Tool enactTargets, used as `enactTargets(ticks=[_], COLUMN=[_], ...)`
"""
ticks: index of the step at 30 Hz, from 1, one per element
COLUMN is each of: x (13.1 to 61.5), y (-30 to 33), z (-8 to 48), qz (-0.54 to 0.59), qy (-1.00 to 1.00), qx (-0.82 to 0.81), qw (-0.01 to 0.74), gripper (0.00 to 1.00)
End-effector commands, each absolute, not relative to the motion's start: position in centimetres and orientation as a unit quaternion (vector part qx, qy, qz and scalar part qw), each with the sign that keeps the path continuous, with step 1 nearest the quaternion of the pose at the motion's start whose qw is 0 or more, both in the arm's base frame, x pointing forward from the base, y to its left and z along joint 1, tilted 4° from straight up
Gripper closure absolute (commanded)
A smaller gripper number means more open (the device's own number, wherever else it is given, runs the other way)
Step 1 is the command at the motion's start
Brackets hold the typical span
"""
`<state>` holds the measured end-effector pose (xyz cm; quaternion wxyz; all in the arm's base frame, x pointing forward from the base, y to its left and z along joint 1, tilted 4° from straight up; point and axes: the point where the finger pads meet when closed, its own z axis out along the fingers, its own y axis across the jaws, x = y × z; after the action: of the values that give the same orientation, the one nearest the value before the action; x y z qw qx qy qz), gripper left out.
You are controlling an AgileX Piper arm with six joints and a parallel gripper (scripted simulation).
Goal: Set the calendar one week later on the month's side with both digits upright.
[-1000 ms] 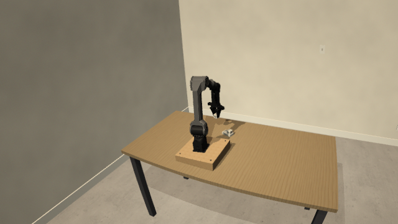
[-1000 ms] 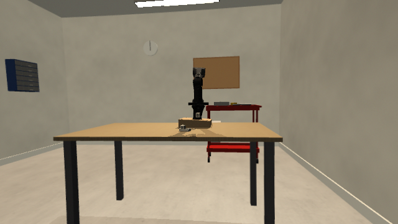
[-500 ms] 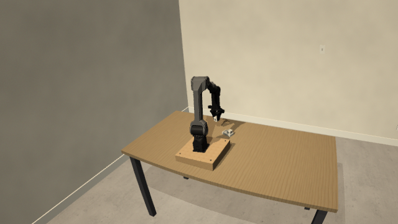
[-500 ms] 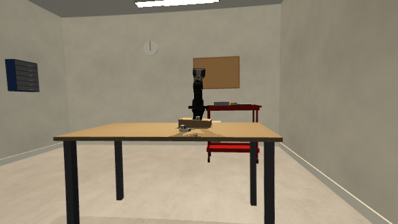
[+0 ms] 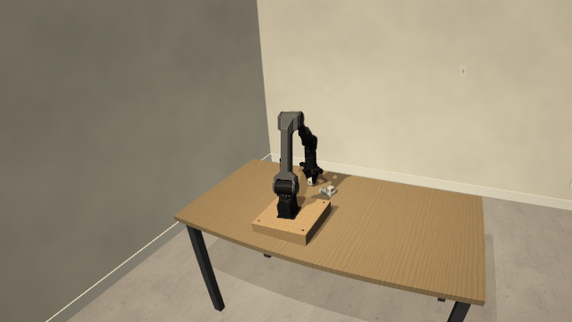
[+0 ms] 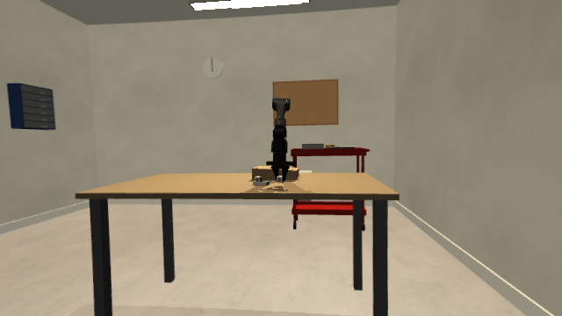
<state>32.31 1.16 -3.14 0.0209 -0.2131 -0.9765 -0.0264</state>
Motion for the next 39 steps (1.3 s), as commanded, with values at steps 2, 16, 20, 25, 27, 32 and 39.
enactTargets(ticks=[2, 16, 20, 25, 27, 32, 39], x=[32.24, 32.31, 32.31, 32.31, 32.31, 32.31, 32.31], y=[1.23, 1.25, 1.25, 1.25, 1.25, 1.25, 1.25], z=[-3.97, -4.41, -4.41, -4.41, -4.41, -4.41, -4.41], qz=[-0.026, -0.027, -0.027, -0.027, -0.027, -0.027, -0.027], qy=[-0.976, -0.977, -0.977, -0.977, -0.977, -0.977, -0.977], qx=[-0.213, -0.213, -0.213, -0.213, -0.213, -0.213, -0.213], qw=[0.022, 0.021, 0.021, 0.021, 0.021, 0.021, 0.021], gripper=[0.67, 0.67, 0.67, 0.67, 0.67, 0.67, 0.67])
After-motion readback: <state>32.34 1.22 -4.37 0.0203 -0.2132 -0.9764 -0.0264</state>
